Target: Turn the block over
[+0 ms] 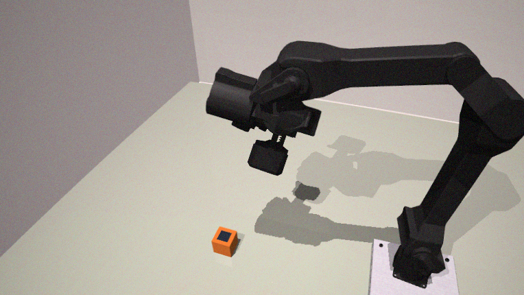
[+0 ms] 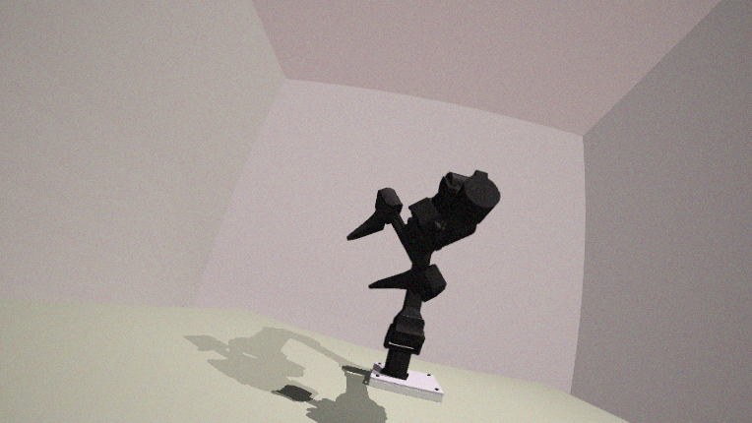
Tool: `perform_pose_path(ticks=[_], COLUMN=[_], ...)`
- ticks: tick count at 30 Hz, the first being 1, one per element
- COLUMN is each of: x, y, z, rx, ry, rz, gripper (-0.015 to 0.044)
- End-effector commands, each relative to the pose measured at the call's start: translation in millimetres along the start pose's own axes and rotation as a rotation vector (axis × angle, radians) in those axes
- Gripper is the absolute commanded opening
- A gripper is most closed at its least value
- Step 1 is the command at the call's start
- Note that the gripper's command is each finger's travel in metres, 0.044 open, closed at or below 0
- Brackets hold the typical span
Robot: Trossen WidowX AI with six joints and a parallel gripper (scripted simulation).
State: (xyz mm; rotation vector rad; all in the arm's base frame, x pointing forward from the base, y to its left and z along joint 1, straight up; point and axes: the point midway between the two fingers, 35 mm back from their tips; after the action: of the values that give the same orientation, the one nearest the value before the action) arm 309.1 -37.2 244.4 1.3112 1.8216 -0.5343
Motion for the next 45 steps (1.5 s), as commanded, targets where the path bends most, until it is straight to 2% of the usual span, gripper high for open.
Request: perform_pose_path(ticks=[1,3,8,12,14,24,29,45], x=[2,20,90,147,166,167,194,211], y=[2,14,58,87,95,95,93,91], z=[0,3,4,-12,-20,-20,-1,14], rx=[0.000,-0.002,0.015,0.050,0.068,0.071,0.071,0.071], ry=[0.013,0.113,0.505,0.820,0.924,0.936,0.936,0.936], rz=[-0.001,-0.007,-0.023,-0.026,-0.023,-0.023,-0.023,-0.023], gripper=[0.0426,0.0440,0.0440,0.0440,0.0440,0.0440,0.0440,0.0440])
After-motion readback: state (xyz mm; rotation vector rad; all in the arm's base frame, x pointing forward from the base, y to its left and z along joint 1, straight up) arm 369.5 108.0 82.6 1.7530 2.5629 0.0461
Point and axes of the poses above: the point midway between the two fingers, 35 mm back from their tips, its own z axis out along the fingers, its own x axis across the jaws, y = z × x, and after that the axes turned 12 degrees about -z, right-handed
